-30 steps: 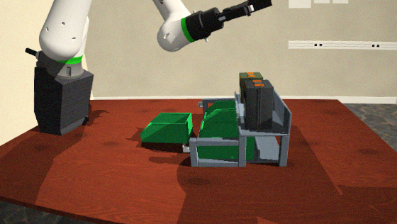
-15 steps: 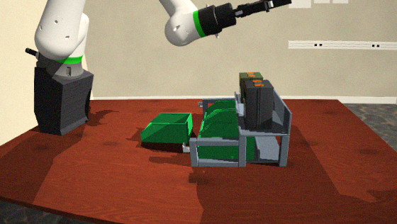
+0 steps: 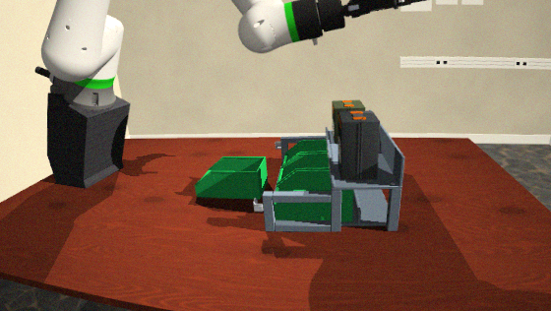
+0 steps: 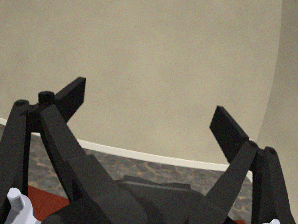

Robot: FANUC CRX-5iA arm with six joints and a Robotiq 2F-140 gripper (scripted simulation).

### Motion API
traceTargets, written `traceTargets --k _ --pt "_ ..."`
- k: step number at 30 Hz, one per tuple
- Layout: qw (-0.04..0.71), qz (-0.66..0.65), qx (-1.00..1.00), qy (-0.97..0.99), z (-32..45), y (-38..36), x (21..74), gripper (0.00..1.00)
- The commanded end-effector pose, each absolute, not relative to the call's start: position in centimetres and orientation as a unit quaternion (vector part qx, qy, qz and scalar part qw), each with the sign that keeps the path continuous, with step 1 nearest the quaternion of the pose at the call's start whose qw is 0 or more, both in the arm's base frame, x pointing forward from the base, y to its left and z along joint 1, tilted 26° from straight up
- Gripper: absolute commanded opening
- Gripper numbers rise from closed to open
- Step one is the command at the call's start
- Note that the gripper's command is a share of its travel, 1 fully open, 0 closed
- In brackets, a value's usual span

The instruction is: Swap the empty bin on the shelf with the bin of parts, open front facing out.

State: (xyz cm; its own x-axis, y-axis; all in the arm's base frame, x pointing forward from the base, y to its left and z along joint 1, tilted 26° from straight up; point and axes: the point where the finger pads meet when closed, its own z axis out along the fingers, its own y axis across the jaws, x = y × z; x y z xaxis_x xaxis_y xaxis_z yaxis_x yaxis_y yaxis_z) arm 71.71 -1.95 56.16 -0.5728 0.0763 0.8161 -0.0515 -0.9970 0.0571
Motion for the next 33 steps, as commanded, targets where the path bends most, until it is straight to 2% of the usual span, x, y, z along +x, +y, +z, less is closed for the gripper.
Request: traceTargets --k 1,33 --pt "0.042 0.882 0.469 0.027 56.8 -2.2 72.5 1.00" --pt "0.143 0.802 0.562 0.145 59.8 -8.7 77.4 1.00"
